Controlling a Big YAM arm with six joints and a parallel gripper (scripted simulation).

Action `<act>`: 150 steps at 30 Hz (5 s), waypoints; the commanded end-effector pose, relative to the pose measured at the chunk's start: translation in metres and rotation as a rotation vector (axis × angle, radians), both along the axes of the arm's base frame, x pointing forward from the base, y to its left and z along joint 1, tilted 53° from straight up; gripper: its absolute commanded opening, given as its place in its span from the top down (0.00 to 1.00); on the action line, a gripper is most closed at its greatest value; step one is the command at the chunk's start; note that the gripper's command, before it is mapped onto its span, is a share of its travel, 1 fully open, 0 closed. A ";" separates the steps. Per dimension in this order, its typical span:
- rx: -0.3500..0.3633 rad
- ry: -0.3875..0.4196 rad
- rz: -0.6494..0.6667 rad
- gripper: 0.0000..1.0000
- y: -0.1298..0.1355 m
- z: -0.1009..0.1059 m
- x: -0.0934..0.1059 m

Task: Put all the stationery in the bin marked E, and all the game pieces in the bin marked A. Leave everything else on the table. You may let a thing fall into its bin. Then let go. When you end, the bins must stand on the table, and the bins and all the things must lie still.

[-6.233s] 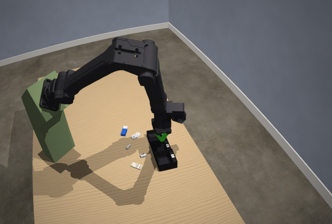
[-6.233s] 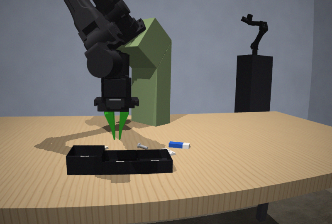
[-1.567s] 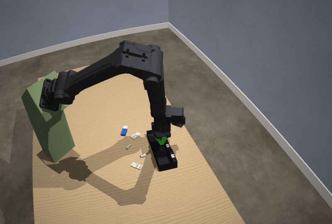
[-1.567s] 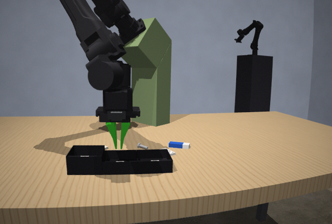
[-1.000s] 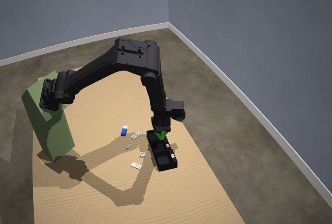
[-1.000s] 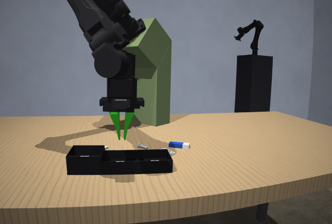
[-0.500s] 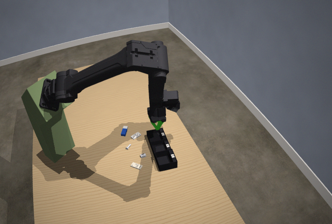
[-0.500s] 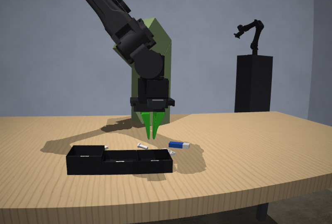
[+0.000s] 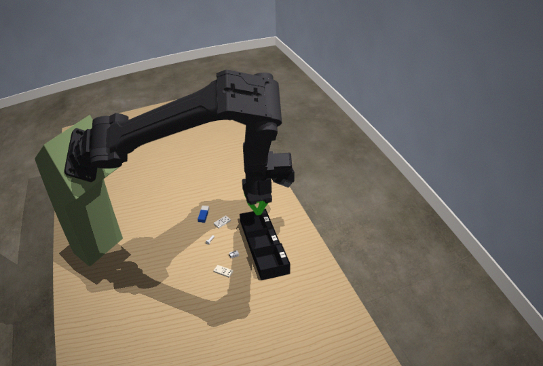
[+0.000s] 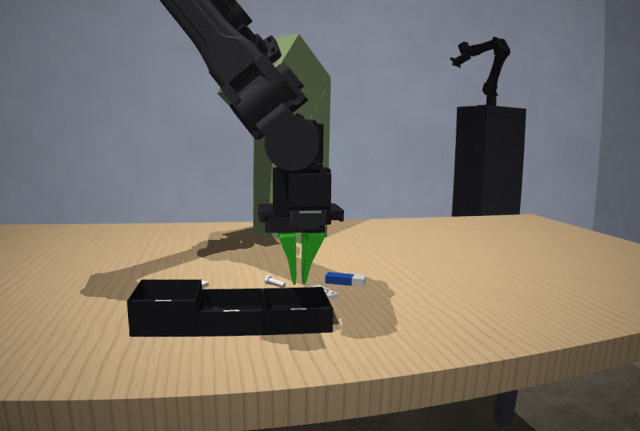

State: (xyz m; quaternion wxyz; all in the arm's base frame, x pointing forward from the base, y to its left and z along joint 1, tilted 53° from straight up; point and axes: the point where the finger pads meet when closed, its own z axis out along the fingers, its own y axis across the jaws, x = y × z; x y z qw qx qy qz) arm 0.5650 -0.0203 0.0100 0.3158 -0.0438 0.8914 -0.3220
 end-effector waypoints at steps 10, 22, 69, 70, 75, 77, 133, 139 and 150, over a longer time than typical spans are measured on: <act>-0.010 0.007 -0.007 0.90 -0.025 -0.022 0.017; -0.012 0.014 -0.007 0.90 -0.031 -0.027 0.019; -0.009 0.000 -0.008 0.90 -0.033 -0.012 0.020; -0.009 0.000 -0.008 0.90 -0.033 -0.012 0.020; -0.010 0.003 -0.008 0.90 -0.033 -0.013 0.020; -0.010 0.003 -0.008 0.90 -0.033 -0.013 0.020; -0.001 -0.005 0.013 0.90 0.019 0.024 -0.017; -0.005 0.027 -0.014 0.90 0.005 0.006 -0.020; -0.005 0.019 -0.005 0.90 0.011 0.007 -0.018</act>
